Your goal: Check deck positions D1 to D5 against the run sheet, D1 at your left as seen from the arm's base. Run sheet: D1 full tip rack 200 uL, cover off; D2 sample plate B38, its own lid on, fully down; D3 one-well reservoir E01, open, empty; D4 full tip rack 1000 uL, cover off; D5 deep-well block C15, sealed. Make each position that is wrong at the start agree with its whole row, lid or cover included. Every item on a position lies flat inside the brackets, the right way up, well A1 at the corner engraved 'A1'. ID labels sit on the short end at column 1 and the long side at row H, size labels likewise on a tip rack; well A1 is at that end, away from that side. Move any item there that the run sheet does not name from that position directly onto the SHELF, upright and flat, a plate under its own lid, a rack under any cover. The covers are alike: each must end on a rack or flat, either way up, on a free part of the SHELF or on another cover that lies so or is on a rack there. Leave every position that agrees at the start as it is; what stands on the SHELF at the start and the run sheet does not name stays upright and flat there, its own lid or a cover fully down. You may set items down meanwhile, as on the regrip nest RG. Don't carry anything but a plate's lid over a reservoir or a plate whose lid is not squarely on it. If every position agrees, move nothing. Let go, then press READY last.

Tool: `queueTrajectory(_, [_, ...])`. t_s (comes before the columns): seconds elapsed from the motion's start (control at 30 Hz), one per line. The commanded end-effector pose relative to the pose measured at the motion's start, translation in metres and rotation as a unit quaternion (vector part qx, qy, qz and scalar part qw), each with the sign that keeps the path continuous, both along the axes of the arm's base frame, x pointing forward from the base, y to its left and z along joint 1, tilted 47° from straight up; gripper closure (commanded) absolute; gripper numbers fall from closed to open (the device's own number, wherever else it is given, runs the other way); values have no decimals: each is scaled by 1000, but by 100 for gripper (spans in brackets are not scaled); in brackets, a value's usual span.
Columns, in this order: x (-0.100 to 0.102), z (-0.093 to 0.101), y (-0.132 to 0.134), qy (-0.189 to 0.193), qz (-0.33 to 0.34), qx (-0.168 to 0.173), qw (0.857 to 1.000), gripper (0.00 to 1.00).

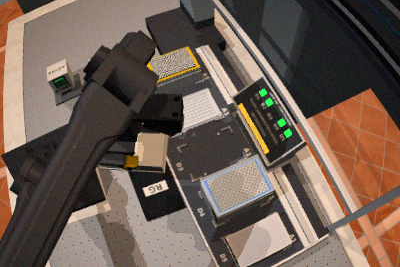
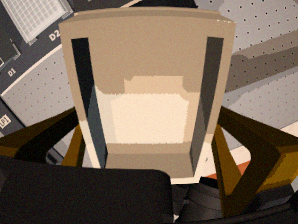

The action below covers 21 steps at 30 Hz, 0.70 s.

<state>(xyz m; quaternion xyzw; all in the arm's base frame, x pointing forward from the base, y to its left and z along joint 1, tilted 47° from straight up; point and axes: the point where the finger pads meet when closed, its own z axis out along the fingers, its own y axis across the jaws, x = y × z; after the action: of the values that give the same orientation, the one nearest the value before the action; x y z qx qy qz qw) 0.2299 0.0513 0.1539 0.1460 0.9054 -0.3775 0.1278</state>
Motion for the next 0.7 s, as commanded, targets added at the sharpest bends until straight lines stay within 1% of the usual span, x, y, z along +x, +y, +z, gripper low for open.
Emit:
queueTrajectory(0.0, [7, 9, 4, -38, -33, 9, 999, 100])
queueTrajectory(0.07, [7, 9, 4, -38, -33, 9, 999, 100])
queueTrajectory(0.2, [7, 9, 4, -67, -60, 13, 996, 100])
queueTrajectory(0.27, [7, 9, 4, -67, -60, 13, 996, 100])
queueTrajectory(0.47, [7, 9, 4, -110, -101, 20, 989, 100])
queueTrajectory(0.67, [7, 9, 4, -152, -142, 28, 978, 100])
